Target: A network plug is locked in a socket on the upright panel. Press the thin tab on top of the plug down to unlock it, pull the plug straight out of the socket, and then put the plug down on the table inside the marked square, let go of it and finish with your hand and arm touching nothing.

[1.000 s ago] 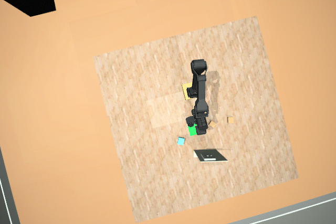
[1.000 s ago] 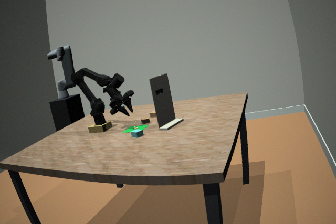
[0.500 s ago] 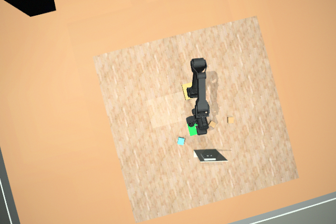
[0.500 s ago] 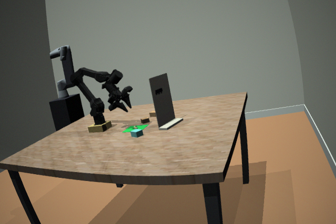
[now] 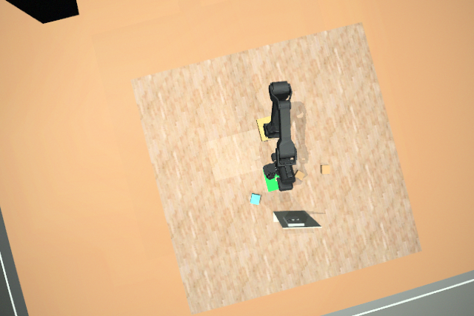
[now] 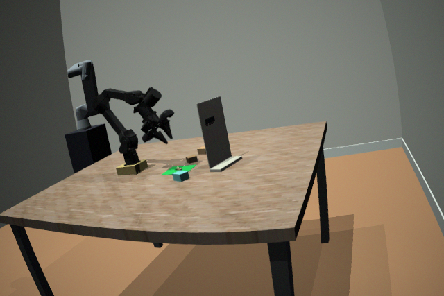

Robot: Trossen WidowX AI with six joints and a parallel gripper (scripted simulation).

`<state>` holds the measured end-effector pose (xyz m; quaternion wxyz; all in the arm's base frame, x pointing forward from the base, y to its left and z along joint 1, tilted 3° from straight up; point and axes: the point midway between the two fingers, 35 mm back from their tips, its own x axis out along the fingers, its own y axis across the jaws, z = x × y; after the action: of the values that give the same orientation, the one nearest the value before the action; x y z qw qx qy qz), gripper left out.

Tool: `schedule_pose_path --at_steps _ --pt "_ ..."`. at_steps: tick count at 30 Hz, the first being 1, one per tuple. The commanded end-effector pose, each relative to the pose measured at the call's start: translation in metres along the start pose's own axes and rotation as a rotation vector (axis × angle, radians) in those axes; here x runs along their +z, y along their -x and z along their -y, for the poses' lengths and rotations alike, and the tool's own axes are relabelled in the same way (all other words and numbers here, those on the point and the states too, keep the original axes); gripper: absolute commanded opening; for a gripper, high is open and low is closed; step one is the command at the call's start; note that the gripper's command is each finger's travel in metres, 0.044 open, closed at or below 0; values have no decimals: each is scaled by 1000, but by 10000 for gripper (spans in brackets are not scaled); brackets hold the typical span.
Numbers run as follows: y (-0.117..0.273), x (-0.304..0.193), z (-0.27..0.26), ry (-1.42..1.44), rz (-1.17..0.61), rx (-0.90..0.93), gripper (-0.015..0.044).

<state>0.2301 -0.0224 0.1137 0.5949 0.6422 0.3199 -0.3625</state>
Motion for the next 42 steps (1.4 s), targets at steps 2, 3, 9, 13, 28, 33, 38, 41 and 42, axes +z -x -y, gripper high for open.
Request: schedule_pose_path --at_steps 2,3,9,13,28,33,38,41,42 --pt "13 0 -13 3 -2 11 156" --pt "16 0 -15 3 -2 11 156" --pt "30 0 -26 4 -2 13 156" --pt "41 0 -33 4 -3 15 156" --pt "80 -1 -54 6 -4 20 156" --pt "81 -1 -55 6 -4 20 235" --pt "81 -1 -55 6 -4 20 366" --pt "81 -1 -55 6 -4 20 440" --pt "81 -1 -55 6 -4 20 440"
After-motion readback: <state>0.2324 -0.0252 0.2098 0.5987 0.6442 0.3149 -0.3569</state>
